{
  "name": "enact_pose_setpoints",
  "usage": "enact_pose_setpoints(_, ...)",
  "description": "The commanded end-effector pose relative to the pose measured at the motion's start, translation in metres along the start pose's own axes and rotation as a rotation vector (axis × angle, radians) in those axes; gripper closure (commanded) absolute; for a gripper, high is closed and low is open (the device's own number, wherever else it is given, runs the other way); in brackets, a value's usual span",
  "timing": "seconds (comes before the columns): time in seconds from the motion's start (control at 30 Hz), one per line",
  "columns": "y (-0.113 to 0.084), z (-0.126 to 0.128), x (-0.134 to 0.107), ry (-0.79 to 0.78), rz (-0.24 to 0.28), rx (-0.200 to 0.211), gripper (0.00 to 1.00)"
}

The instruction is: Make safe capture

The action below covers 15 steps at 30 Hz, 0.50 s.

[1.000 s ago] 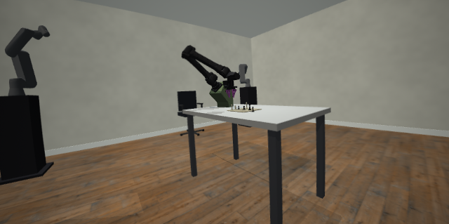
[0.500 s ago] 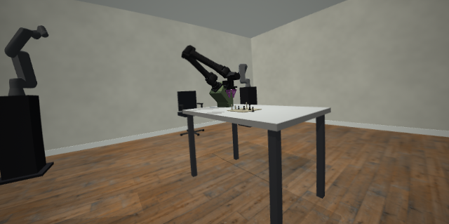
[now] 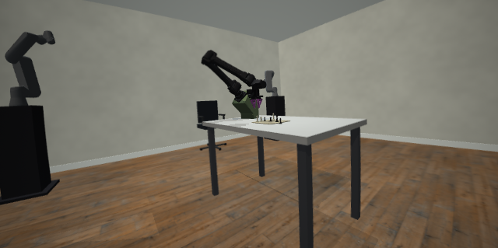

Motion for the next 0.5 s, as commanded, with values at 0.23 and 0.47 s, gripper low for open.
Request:
enact_pose_setpoints(0.23, 0.008, 0.0, 0.002, 0.005, -0.003, -0.004, 0.59)
enact_pose_setpoints(0.47, 0.017, -0.001, 0.001, 0.0, -0.001, -0.008, 0.59)
Point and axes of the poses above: the point where the finger pads meet when closed, its own y axis out along the fingers, its own z axis across the jaws, x = y × z, the point moved 7 cm from there along -y, back along the fingers, and after that the axes turned 3 degrees about y, right-handed, at the moved point
